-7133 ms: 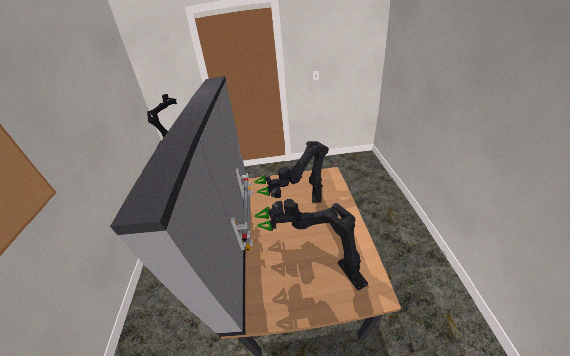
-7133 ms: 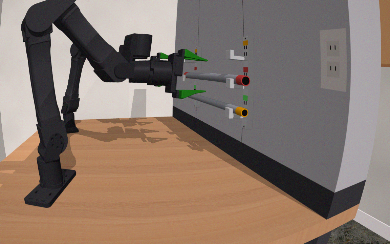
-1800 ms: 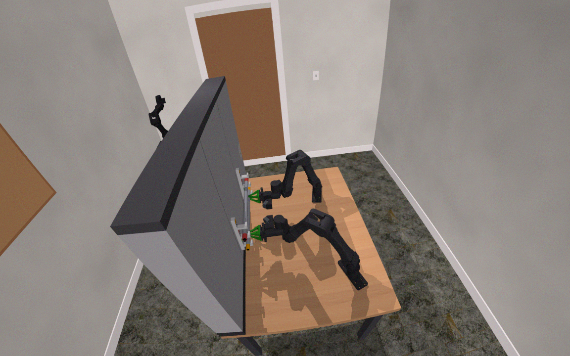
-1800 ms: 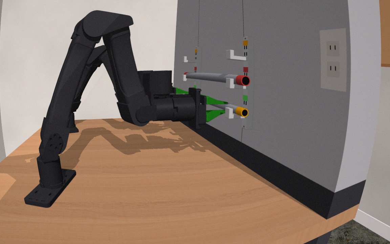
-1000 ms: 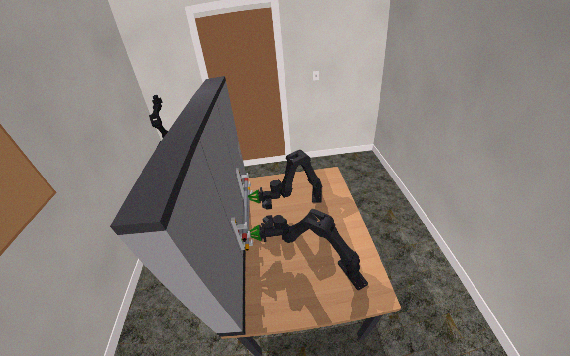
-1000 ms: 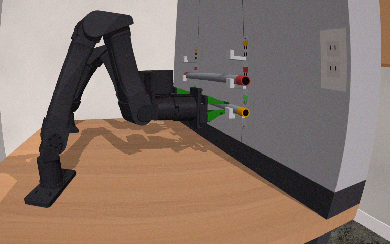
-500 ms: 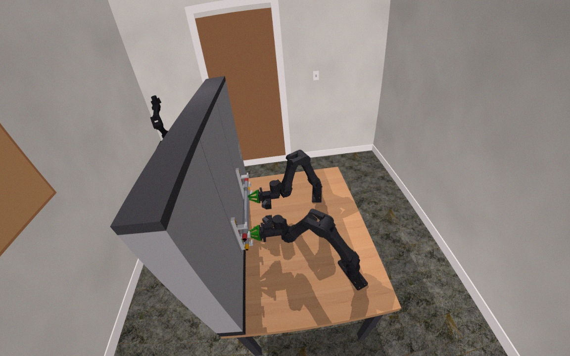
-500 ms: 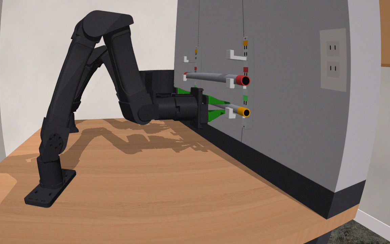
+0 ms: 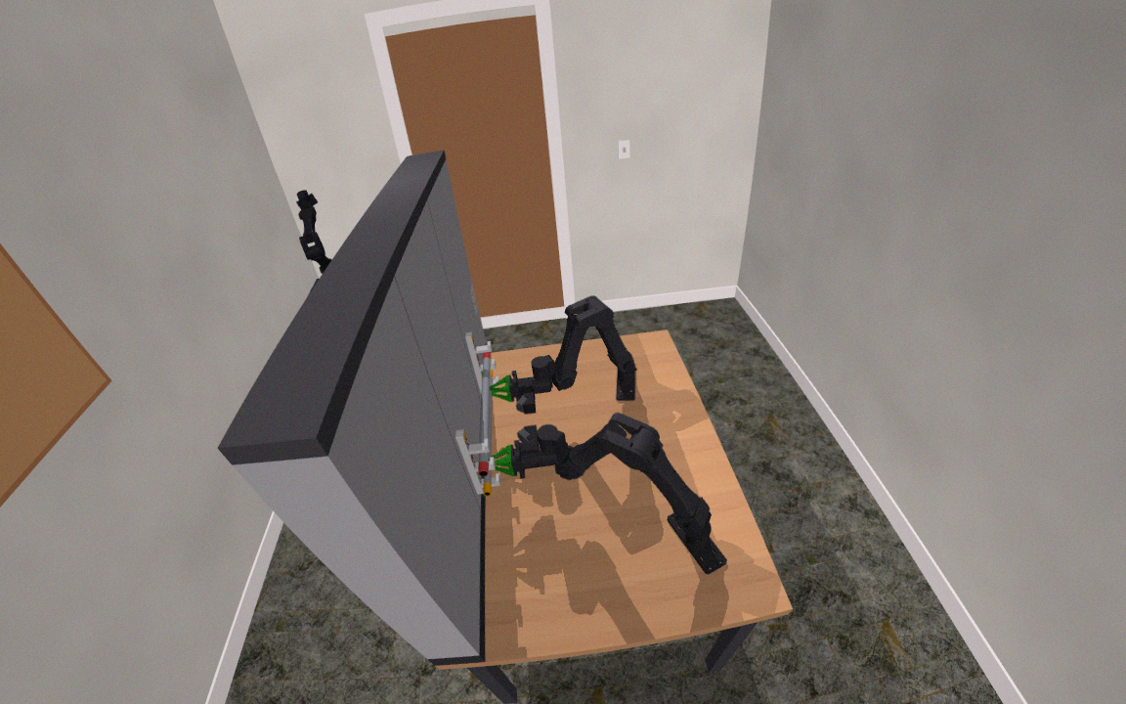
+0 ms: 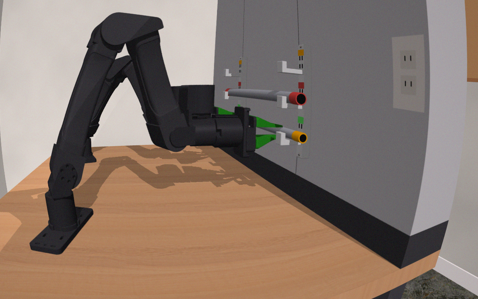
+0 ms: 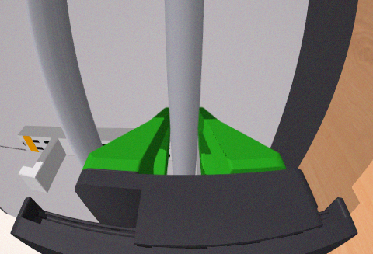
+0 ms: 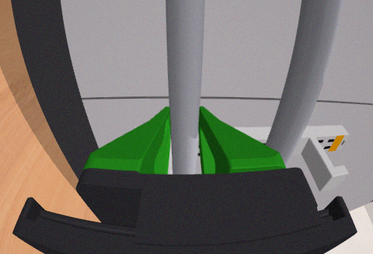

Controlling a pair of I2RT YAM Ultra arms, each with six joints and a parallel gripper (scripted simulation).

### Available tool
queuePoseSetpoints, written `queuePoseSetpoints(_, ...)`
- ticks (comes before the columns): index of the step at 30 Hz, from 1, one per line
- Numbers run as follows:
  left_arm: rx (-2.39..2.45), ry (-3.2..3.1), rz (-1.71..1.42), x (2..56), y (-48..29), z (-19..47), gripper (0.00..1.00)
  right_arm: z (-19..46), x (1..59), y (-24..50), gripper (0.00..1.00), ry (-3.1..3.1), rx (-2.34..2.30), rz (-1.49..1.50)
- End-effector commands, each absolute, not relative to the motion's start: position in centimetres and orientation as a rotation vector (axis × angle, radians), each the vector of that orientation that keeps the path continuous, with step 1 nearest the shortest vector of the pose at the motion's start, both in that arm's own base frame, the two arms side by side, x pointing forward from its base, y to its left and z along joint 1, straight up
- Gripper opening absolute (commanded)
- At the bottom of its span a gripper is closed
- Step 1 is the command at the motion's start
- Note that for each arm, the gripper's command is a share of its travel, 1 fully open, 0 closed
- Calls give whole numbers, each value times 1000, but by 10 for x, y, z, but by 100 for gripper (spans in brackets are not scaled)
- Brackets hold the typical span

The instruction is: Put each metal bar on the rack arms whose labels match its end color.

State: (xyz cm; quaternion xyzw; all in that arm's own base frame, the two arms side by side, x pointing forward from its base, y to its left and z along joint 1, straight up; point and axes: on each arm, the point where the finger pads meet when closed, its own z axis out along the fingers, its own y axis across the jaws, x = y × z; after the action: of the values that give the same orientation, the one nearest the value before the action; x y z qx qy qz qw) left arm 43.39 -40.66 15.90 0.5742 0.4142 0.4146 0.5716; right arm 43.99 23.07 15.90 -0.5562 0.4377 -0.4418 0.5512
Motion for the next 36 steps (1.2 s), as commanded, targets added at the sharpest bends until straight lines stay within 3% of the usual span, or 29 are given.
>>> queuePoseSetpoints(1,1344,969,969,439,-408,174,0,174,446,233,0,1037,-1310,-1037)
queuePoseSetpoints(36,1344,968,970,439,-408,207,0,207,446,233,0,1037,-1310,-1037)
